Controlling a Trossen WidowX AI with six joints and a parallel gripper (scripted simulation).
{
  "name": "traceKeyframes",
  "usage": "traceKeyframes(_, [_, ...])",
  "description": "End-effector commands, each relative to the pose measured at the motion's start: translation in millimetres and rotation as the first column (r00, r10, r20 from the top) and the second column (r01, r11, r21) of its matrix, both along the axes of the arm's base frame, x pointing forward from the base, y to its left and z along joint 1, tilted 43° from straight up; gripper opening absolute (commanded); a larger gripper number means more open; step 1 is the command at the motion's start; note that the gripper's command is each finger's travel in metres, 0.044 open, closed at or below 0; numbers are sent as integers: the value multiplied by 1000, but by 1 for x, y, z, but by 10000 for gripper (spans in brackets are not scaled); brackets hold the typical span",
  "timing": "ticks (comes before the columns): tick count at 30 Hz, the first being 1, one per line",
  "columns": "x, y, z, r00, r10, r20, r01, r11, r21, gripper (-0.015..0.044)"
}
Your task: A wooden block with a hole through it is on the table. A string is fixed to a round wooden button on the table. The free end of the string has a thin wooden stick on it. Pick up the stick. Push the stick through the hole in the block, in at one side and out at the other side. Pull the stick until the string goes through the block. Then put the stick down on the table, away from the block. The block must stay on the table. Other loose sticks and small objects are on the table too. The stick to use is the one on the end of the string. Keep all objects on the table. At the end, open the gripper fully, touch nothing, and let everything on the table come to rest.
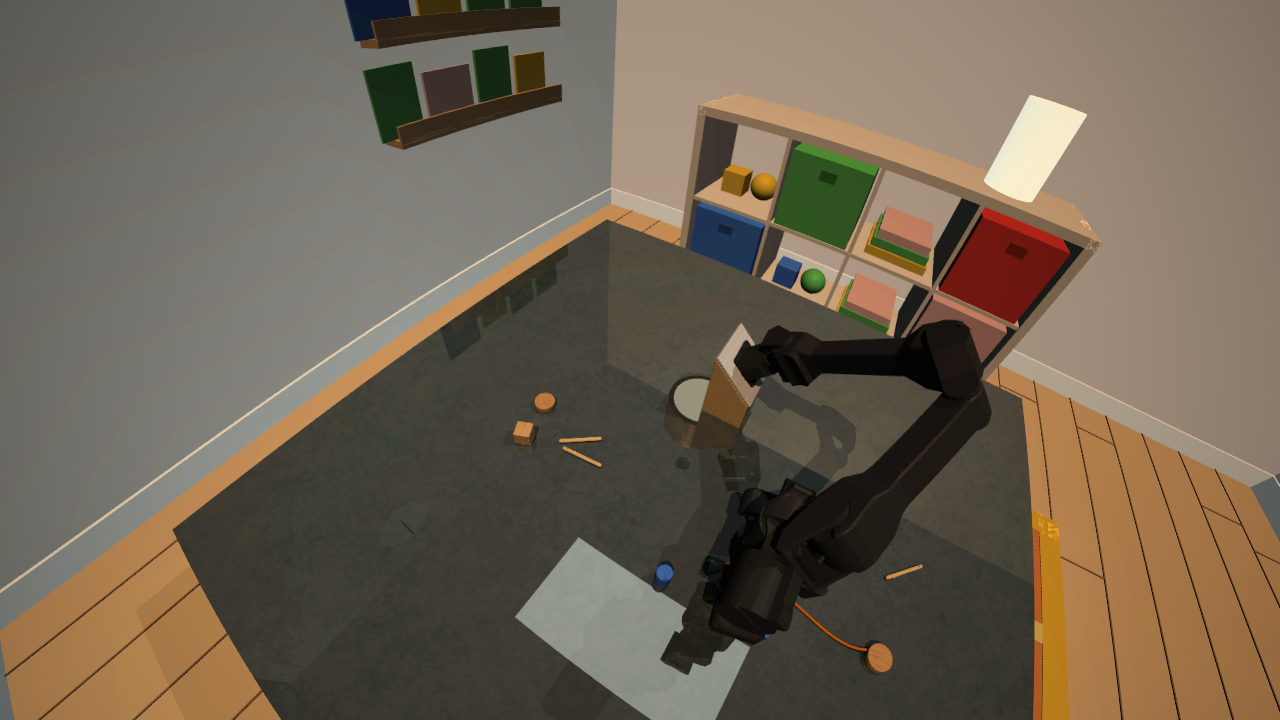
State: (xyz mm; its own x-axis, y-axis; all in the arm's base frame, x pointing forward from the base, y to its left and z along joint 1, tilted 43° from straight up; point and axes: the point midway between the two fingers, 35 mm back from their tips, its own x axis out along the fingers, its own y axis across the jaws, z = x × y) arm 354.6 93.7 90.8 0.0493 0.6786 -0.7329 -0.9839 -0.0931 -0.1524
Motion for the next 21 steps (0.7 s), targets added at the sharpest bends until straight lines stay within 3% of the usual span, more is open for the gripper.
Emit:
traceKeyframes(1, [2, 4, 3, 989, 109, 98, -109, 994, -7, 0])
traceKeyframes(15, [8, 13, 11, 788, 457, 413, -446, 886, -128, 0])
traceKeyframes(21, [8, 13, 12, 772, 471, 426, -460, 877, -137, 0])
